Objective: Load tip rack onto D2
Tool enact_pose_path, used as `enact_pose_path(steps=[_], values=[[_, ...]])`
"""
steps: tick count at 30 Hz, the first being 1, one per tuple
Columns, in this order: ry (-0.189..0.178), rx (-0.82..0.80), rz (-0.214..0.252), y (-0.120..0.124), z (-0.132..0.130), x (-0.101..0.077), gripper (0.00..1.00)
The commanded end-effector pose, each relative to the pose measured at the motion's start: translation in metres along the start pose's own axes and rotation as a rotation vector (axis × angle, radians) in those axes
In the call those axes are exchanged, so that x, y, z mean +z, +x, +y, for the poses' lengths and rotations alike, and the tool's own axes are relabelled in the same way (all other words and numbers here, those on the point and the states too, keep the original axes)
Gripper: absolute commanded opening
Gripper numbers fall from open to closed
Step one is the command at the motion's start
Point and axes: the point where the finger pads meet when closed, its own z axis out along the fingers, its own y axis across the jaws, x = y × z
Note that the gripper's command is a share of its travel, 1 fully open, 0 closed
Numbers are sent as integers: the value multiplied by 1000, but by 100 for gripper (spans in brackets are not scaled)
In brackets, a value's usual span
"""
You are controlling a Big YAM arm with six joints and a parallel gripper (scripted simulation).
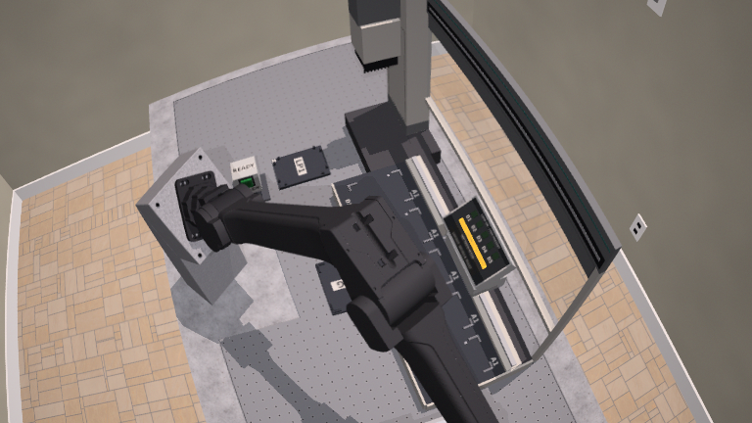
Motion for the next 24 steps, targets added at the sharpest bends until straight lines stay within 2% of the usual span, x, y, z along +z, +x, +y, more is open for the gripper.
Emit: enact_pose_path(steps=[1, 5, 6, 24], values=[[-23, -7, -44, -21, 15, -12, 0], [-23, -8, -45, -21, 15, -12, 0], [-21, -9, -48, -18, 12, -21, 0], [-21, -9, -48, -18, 12, -21, 0]])
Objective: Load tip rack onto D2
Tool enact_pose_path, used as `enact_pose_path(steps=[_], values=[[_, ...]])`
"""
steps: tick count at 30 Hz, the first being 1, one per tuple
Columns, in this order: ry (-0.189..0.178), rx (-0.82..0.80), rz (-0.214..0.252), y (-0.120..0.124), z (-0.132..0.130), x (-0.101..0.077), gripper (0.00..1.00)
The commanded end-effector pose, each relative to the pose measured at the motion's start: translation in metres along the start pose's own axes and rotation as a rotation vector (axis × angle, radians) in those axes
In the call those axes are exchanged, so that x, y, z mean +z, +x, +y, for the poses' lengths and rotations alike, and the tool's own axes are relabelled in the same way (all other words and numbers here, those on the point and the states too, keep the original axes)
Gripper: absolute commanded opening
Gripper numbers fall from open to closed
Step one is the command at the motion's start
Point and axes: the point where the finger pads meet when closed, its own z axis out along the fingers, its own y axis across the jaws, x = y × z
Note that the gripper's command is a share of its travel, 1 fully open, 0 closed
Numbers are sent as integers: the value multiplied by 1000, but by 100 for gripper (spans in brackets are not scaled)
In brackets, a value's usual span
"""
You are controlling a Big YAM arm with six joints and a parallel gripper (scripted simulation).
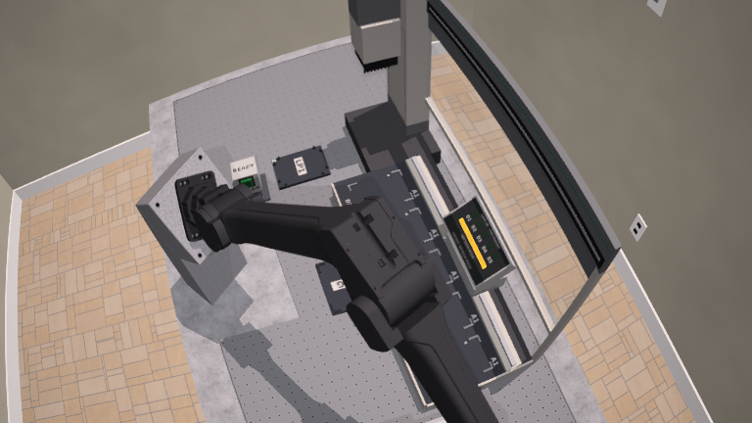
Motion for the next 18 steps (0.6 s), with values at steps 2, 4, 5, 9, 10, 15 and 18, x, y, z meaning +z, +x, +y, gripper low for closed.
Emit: enact_pose_path(steps=[2, 4, 5, 9, 10, 15, 18], values=[[-21, -9, -48, -18, 12, -21, 0], [-21, -9, -48, -18, 12, -21, 0], [-21, -9, -48, -18, 12, -21, 0], [-21, -9, -48, -18, 12, -21, 0], [-21, -9, -48, -18, 12, -21, 0], [-21, -9, -48, -18, 12, -21, 0], [-36, -16, -83, -30, 22, -51, 0]])
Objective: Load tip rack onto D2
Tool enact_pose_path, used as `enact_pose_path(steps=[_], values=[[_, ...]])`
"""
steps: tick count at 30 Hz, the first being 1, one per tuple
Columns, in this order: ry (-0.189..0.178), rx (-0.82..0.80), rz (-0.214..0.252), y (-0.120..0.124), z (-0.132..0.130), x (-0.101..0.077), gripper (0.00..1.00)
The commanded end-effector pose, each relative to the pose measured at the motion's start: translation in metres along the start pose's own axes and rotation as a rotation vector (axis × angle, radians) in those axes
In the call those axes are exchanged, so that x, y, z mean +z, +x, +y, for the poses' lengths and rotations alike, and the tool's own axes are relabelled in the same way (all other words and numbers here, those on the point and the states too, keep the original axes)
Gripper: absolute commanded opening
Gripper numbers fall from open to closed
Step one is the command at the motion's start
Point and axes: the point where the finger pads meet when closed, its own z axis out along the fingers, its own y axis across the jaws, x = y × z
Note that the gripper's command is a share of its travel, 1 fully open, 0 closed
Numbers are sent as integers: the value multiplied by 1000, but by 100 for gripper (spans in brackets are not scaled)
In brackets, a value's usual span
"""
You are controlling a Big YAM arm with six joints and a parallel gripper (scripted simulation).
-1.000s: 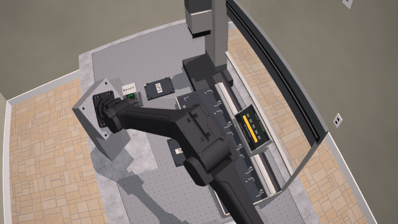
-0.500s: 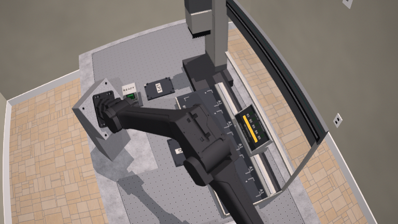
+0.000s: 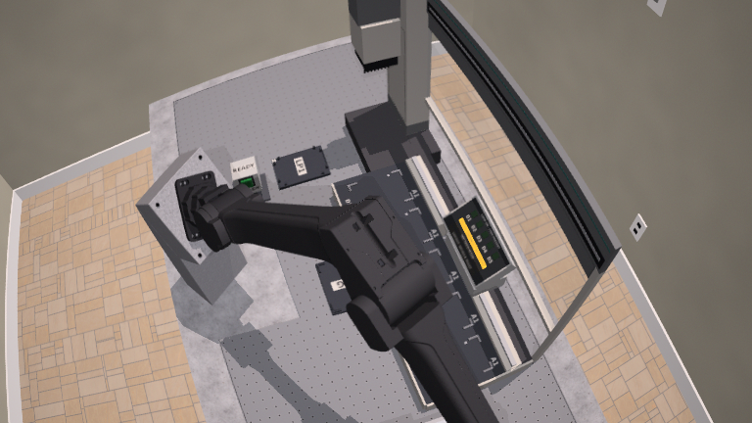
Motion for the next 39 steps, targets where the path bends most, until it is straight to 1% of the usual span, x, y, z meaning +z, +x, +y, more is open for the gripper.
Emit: enact_pose_path(steps=[1, 5, 7, 8, 9, 10, 11, 12, 17, 21, 22, 24, 29, 31, 32, 34, 36, 37, 39], values=[[-36, -16, -85, -32, 20, -52, 0], [-25, -15, -72, -26, 13, -54, 0], [-10, -9, -39, -17, 5, -36, 0], [-5, -6, -26, -13, 2, -30, 0], [-4, -6, -23, -12, 1, -31, 0], [-7, -7, -30, -13, 3, -39, 0], [-13, -10, -45, -15, 6, -52, 0], [-13, -10, -47, -15, 6, -56, 0], [-11, -9, -43, -13, 5, -60, 0], [-1, -4, -23, -9, -1, -52, 0], [-3, -5, -25, -9, 1, -55, 0], [-12, -10, -41, -11, 6, -70, 0], [-10, -8, -44, -12, 3, -80, 0], [-10, -8, -44, -12, 3, -80, 0], [6, -1, 5, -2, -3, -49, 0], [8, -1, 4, -3, -5, -52, 0], [-6, -6, -35, -11, 1, -82, 0], [-9, -8, -45, -12, 3, -90, 0], [-9, -8, -45, -12, 3, -93, 0]])
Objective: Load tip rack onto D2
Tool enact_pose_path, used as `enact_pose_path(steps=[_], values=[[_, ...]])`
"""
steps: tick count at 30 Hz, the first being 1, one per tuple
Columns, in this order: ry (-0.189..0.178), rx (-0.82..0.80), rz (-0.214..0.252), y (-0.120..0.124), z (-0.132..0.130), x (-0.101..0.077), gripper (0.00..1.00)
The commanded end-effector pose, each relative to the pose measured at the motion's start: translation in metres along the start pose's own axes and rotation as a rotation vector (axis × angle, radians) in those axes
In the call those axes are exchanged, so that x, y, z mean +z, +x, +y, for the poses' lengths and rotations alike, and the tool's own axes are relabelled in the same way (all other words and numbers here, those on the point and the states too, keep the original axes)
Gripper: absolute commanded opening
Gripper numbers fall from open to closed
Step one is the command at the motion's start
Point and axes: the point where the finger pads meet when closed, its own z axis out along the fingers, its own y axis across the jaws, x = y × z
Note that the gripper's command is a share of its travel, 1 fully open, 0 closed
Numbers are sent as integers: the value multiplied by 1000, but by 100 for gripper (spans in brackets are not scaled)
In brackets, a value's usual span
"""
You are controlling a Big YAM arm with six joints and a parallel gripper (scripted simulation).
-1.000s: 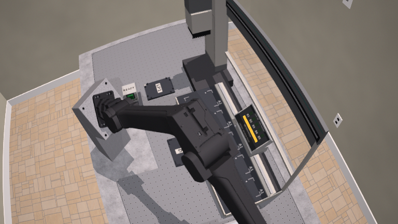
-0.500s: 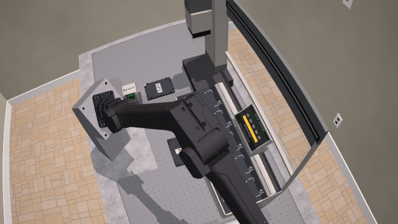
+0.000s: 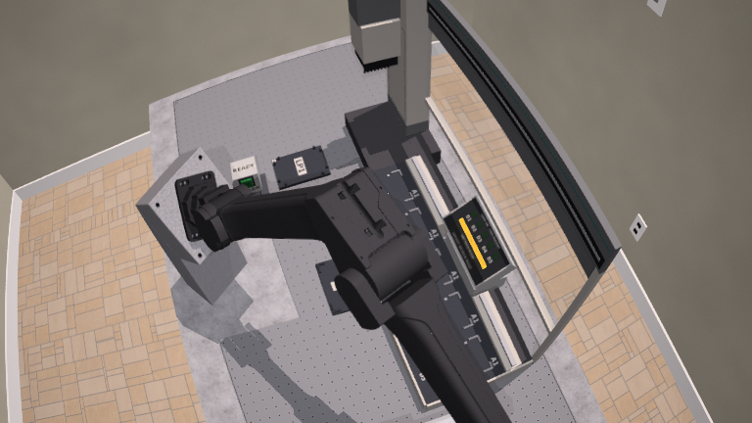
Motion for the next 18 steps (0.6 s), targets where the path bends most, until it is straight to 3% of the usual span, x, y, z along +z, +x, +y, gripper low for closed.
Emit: enact_pose_path(steps=[1, 2, 4, 5, 18], values=[[-8, -10, -38, -9, 2, -35, 0], [-12, -12, -36, -7, 5, -34, 0], [1, -6, -1, -1, -2, -6, 0], [4, -4, 4, 0, -3, -2, 0], [-1, -7, -8, -2, 0, -10, 0]])
